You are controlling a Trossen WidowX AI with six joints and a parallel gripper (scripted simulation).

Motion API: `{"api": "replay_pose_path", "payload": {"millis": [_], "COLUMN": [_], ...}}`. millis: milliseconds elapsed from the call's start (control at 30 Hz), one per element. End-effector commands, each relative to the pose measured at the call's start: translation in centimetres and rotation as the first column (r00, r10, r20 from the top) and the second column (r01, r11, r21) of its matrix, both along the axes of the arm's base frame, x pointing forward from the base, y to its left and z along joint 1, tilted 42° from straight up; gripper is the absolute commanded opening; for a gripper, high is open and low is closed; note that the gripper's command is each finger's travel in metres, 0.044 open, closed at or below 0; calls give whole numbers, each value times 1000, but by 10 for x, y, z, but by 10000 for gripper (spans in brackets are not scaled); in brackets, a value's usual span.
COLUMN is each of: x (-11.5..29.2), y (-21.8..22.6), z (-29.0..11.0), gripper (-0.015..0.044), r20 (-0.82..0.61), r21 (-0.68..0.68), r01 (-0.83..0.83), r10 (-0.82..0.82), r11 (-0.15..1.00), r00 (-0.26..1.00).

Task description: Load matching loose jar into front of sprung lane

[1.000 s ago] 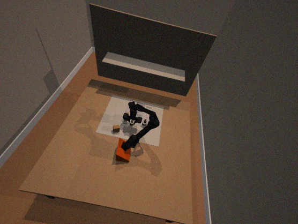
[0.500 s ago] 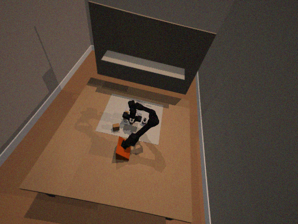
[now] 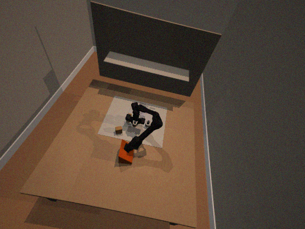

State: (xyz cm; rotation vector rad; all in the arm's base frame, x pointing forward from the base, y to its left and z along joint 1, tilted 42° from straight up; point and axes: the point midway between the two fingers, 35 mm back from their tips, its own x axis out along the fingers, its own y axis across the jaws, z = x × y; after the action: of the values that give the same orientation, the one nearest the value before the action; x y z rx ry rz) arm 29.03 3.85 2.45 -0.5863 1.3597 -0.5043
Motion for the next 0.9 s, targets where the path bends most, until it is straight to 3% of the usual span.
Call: {"api": "replay_pose_path", "payload": {"millis": [0, 867], "x": [4, 14], "y": [1, 2], "z": [2, 3], "gripper": [0, 0], "r20": [7, 8], "r21": [-3, -3], "r01": [-4, -4], "r10": [4, 4], "r11": [1000, 1000], "r00": [1000, 1000]}}
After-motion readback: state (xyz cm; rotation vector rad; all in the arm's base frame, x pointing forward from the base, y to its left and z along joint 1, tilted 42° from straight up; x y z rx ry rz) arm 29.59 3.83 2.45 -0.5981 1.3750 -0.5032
